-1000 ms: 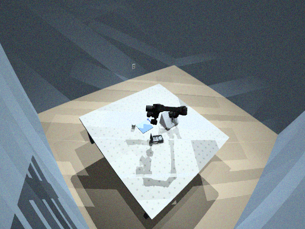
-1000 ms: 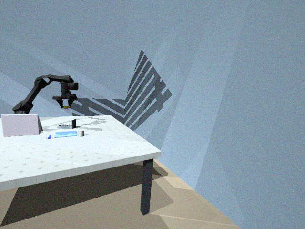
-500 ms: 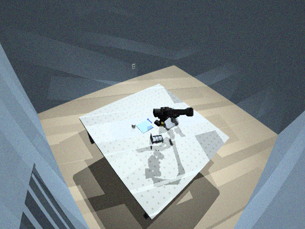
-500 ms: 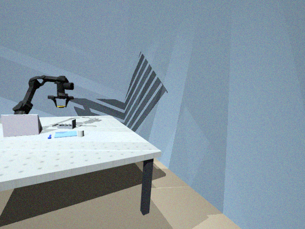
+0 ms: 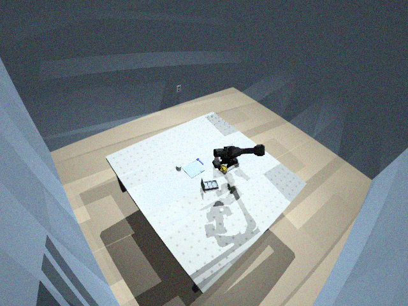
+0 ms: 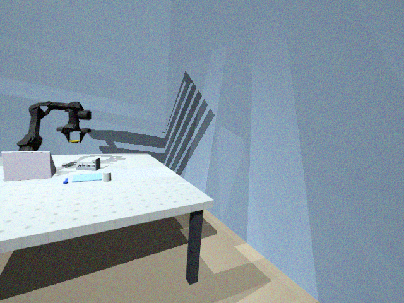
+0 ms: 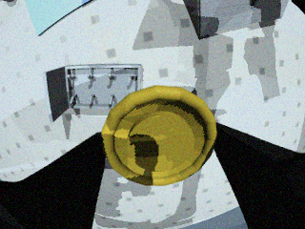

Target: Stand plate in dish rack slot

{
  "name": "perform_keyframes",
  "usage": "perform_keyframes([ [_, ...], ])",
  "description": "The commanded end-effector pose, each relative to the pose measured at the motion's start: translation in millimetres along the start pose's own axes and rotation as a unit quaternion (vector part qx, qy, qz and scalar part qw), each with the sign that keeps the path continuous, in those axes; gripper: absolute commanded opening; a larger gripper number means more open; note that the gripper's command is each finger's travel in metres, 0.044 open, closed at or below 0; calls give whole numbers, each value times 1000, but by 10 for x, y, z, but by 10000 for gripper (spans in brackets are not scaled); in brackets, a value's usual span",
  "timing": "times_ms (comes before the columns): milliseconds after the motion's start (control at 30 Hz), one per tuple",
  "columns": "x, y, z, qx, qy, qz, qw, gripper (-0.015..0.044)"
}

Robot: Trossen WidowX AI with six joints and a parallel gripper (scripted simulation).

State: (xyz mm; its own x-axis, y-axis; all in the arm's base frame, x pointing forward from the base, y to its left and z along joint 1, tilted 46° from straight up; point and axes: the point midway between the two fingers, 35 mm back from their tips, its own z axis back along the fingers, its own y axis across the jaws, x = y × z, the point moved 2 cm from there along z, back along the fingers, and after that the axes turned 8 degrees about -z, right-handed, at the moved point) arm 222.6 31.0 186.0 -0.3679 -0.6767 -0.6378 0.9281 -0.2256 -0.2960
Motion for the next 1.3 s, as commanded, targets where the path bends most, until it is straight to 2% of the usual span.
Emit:
perform_keyframes([
  [0, -31, -131, -39, -5, 5, -55, 998, 0],
  [267, -21, -134, -61, -6, -3, -51, 999, 0],
  [733, 192, -163, -457, -8, -160, 38, 986, 0],
  [1267, 373, -122, -783, 32, -313, 147, 938, 0],
])
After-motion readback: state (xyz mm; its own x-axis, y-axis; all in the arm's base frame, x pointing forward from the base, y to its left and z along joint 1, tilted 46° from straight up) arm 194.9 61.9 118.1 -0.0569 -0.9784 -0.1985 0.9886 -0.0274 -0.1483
